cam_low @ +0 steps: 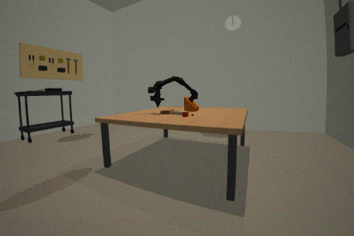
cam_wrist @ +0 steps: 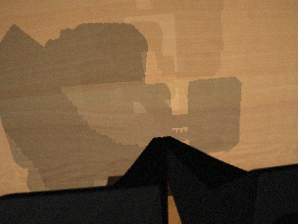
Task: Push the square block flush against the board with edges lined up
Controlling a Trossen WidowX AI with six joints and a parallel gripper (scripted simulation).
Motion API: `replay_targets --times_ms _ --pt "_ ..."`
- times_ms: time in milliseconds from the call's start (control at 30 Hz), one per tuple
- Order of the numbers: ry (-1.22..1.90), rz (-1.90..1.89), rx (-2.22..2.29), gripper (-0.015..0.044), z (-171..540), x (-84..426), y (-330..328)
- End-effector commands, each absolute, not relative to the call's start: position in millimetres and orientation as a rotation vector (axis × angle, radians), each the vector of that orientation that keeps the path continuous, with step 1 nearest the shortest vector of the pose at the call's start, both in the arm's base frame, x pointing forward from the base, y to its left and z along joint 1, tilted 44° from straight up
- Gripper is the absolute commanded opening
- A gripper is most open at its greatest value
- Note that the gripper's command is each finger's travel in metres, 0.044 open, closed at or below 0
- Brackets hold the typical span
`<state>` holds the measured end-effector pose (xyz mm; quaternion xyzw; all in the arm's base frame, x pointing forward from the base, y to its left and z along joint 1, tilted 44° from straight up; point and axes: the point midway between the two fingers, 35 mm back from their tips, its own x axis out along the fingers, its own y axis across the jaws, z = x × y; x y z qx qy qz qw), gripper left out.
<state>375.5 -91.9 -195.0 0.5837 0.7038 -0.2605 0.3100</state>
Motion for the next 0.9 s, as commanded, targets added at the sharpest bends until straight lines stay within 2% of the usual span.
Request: replay_targets --times_ms 0,200,333,867 --pt "1.885 -0.691 1.53 0.0 -186 368 -75" --pt "1.886 -0.691 1.531 0.0 -180 364 -65" --pt "1.888 -0.688 1.532 0.0 -216 357 -32" --pt "1.888 -0.689 1.533 0.0 -209 356 -20"
